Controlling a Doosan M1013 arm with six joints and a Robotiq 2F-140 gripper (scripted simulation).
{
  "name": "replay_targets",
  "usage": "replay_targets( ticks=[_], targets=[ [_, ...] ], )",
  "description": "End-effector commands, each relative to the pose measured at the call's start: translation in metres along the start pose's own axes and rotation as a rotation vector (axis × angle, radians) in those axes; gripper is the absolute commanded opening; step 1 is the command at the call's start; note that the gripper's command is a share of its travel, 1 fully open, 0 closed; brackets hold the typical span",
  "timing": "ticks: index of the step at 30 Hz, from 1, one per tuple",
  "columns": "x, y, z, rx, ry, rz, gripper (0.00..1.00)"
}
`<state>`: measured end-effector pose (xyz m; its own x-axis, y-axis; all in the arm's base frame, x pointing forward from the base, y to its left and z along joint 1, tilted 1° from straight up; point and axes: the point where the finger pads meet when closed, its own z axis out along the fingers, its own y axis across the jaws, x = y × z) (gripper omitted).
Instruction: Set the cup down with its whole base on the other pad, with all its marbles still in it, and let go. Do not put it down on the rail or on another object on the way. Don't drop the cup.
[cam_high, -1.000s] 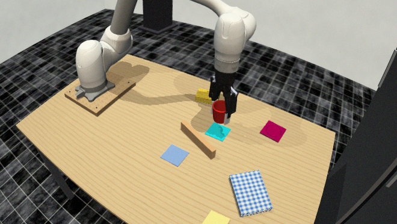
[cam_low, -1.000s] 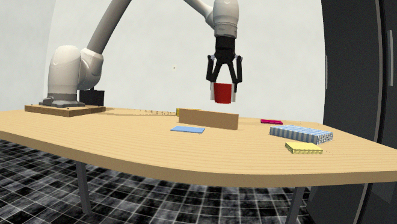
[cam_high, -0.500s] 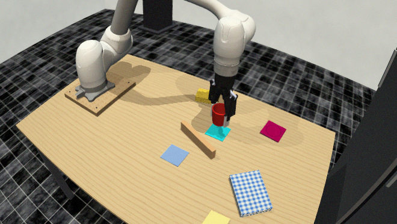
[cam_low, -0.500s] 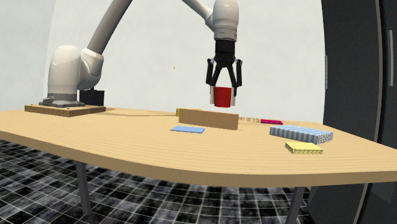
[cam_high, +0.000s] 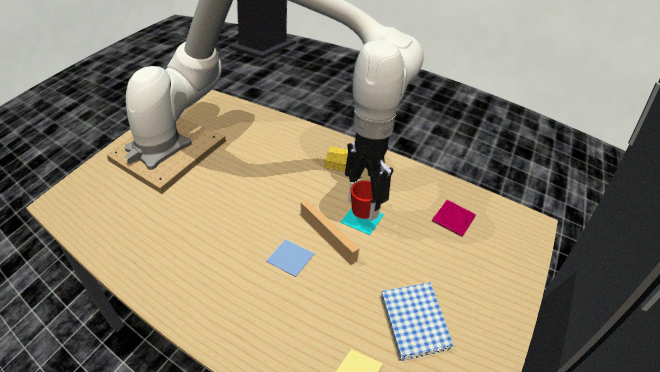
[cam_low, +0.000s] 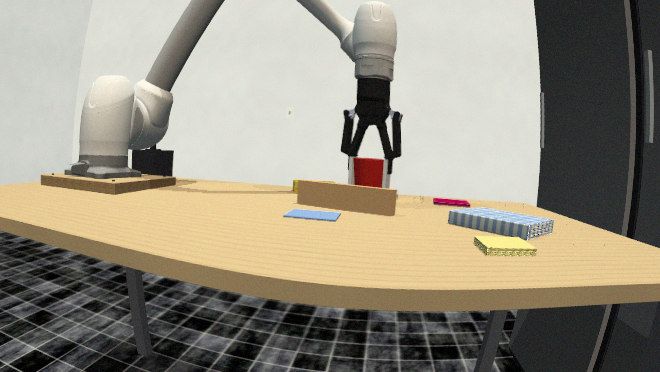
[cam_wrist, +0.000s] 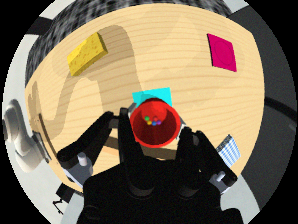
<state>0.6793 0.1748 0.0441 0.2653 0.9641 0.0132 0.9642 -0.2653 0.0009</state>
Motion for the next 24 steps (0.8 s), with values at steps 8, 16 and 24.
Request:
replay_targets(
  ticks=[8, 16, 24],
  targets=[
    [-0.0008, 0.0001, 0.0126, 0.0, 0.0, 0.0, 0.49],
    [-0.001, 0.0001, 0.0157, 0.0, 0.0, 0.0, 0.49],
    [-0.001, 0.0001, 0.0158, 0.0, 0.0, 0.0, 0.49]
  ],
)
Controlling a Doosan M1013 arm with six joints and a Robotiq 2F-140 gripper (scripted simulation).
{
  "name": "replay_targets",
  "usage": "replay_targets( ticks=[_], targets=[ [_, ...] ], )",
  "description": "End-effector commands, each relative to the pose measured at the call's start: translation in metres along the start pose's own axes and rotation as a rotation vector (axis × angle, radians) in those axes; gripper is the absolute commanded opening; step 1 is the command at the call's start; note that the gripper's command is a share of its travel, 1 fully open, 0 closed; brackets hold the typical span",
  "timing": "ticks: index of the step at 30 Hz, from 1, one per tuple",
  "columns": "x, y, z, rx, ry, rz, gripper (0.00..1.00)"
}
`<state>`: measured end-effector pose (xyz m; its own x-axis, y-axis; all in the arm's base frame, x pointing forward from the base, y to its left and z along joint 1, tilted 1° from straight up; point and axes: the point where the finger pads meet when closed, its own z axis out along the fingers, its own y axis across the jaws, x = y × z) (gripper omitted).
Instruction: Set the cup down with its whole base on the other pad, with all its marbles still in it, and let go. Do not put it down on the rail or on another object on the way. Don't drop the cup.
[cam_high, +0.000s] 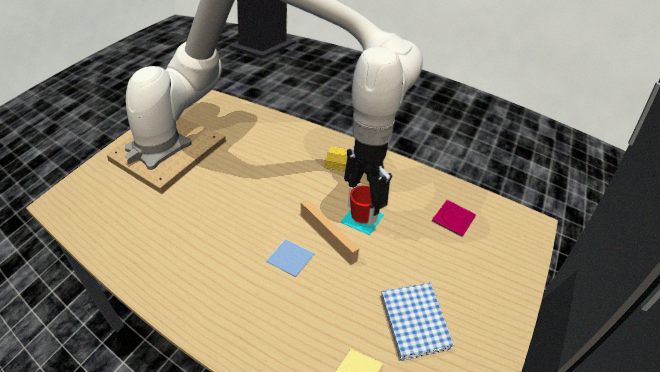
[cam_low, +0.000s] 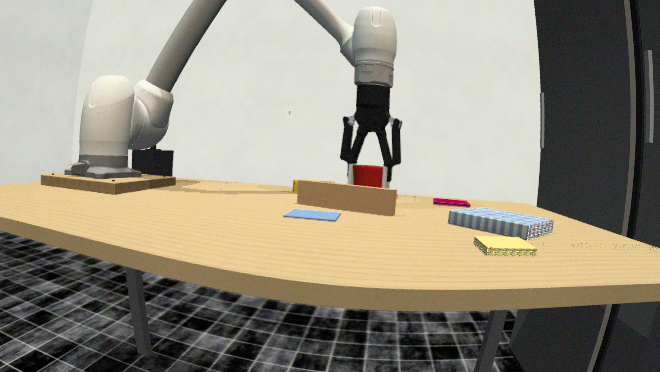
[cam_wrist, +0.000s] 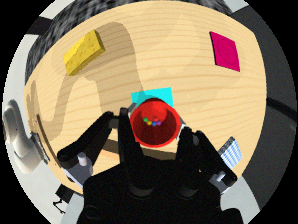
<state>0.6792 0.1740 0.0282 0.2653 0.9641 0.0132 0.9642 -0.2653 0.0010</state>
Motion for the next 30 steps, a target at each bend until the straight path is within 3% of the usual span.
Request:
replay_targets(
  ticks=[1, 30],
  targets=[
    [0.0001, 0.0, -0.0001, 0.0, 0.0, 0.0, 0.49],
    [0.0022, -0.0001, 0.0088, 0.0, 0.0, 0.0, 0.49]
  ],
)
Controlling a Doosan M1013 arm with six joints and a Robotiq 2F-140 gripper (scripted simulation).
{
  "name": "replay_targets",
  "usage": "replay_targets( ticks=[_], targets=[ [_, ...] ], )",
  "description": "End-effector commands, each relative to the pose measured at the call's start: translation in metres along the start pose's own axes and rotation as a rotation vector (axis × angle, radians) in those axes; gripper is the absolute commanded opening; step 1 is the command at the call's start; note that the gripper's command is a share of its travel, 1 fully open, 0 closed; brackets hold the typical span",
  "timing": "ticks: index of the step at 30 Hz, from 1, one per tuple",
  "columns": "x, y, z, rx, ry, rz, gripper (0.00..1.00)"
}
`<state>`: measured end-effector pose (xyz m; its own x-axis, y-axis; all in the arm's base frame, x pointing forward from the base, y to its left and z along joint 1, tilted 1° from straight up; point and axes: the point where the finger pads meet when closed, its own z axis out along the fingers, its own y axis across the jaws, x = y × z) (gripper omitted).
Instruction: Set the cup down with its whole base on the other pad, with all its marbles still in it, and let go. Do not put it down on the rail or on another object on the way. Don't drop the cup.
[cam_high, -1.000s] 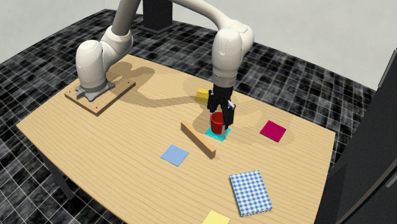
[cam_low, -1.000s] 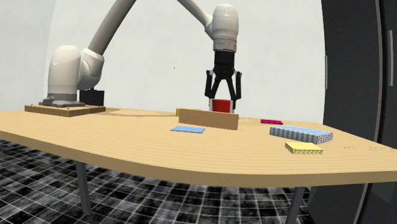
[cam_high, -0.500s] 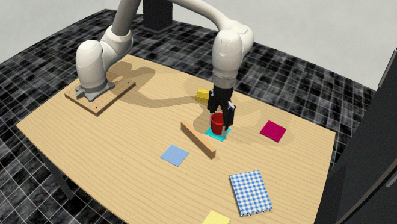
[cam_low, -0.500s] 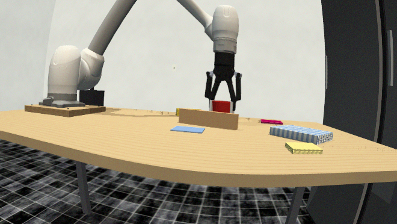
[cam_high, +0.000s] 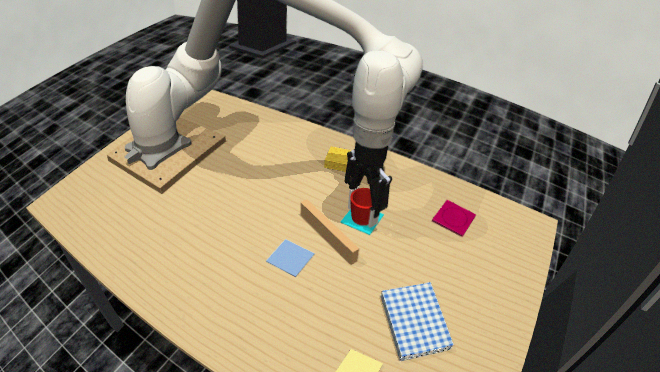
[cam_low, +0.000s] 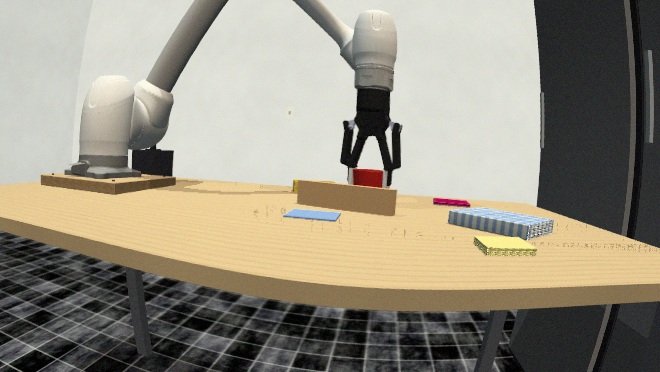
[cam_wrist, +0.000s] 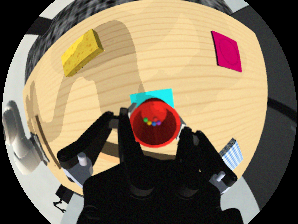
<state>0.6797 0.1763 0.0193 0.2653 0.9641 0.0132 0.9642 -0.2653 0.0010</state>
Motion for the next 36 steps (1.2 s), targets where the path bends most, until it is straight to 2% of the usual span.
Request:
replay_targets(
  ticks=[1, 3, 4, 36],
  targets=[
    [0.0, 0.0, -0.0001, 0.0, 0.0, 0.0, 0.49],
    [0.0, 0.0, -0.0001, 0.0, 0.0, 0.0, 0.49],
    [0.0, 0.0, -0.0001, 0.0, 0.0, 0.0, 0.59],
    [0.0, 0.0, -0.0001, 0.0, 0.0, 0.0, 0.59]
  ],
)
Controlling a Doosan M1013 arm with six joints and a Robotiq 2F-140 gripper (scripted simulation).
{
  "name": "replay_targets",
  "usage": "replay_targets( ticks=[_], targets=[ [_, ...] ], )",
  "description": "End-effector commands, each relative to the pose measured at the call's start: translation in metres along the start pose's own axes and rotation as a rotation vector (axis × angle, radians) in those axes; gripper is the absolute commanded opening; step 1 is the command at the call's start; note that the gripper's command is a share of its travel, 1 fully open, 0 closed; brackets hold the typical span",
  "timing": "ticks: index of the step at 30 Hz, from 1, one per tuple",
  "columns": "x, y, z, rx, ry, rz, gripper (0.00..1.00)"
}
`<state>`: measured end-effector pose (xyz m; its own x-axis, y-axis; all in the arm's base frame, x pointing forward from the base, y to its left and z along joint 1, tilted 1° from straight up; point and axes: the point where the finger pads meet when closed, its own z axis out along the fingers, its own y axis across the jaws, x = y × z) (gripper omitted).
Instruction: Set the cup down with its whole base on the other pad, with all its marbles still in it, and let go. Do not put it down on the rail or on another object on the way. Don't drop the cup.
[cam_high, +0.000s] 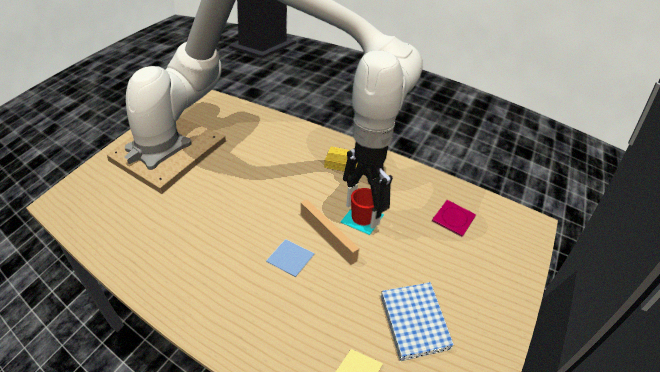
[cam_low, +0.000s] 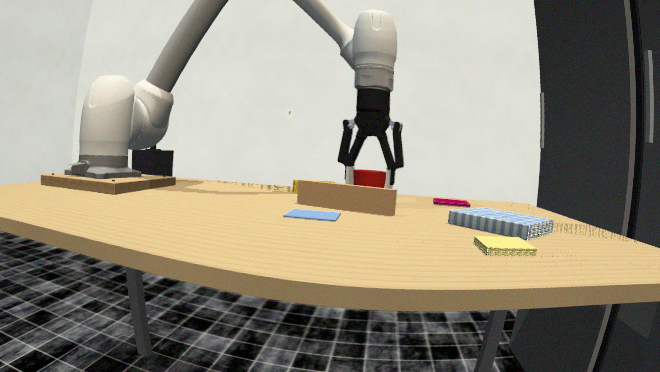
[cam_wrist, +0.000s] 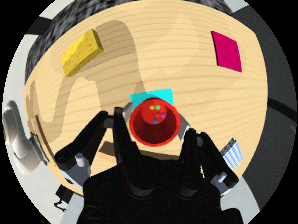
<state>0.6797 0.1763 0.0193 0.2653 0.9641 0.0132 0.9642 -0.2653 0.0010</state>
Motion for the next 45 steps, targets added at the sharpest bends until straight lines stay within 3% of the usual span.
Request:
replay_targets(
  ticks=[1, 17, 32, 45],
  targets=[
    [0.0, 0.0, 0.0, 0.0, 0.0, 0.0, 0.59],
    [0.0, 0.0, -0.014, 0.0, 0.0, 0.0, 0.59],
    [0.0, 0.0, -0.065, 0.0, 0.0, 0.0, 0.59],
    [0.0, 0.0, -0.089, 0.0, 0.0, 0.0, 0.59]
  ],
)
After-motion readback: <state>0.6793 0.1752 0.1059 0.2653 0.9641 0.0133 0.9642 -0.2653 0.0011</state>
